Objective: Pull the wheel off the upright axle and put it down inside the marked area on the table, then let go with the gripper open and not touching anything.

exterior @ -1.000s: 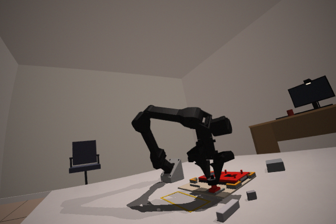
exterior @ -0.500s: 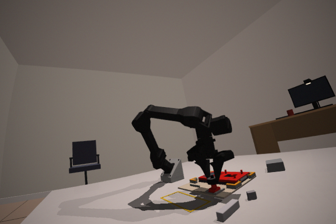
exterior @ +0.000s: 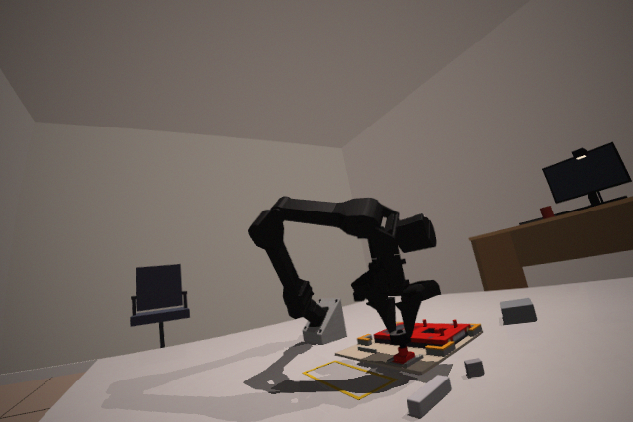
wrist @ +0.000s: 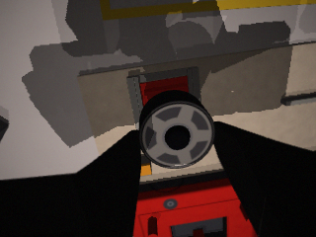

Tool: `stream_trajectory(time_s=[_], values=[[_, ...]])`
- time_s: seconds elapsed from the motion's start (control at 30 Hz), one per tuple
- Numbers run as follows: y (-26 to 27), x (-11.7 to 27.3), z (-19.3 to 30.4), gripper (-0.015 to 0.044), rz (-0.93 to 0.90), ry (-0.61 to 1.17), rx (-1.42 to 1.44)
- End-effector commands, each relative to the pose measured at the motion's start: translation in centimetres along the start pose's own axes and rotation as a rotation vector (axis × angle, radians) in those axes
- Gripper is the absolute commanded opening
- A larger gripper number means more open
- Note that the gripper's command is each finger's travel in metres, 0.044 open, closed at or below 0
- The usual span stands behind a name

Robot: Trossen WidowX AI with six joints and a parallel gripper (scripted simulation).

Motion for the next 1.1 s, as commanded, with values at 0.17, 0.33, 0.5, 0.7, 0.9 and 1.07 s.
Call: stream_trajectory(time_s=[0.17,0.33,0.5,0.7,0.9,1.07], values=[[0.0,0.5,0.0,0.0,-0.004,0.004,-0.005],[0.0,0.6,0.0,0.0,-0.004,0.004,-0.005],[0.0,0.8,0.0,0.0,-0.005,0.004,-0.005],[0.0,1.0,0.0,0.0,-0.005,0.004,-0.005],[0.0,1.2,0.0,0.0,-0.006,0.004,-0.005],[0.0,1.4,0.0,0.0,-0.007,0.004,-0.005]])
Point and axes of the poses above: the point midway between the two fingers, 35 mm back from their tips, its own x axis back along the fingers, its own y axis across the jaws, z = x × y, the point moved 4 cm from there along x, back along the fingers, and after that the axes turned 2 degrees about x, right-handed, at the moved point
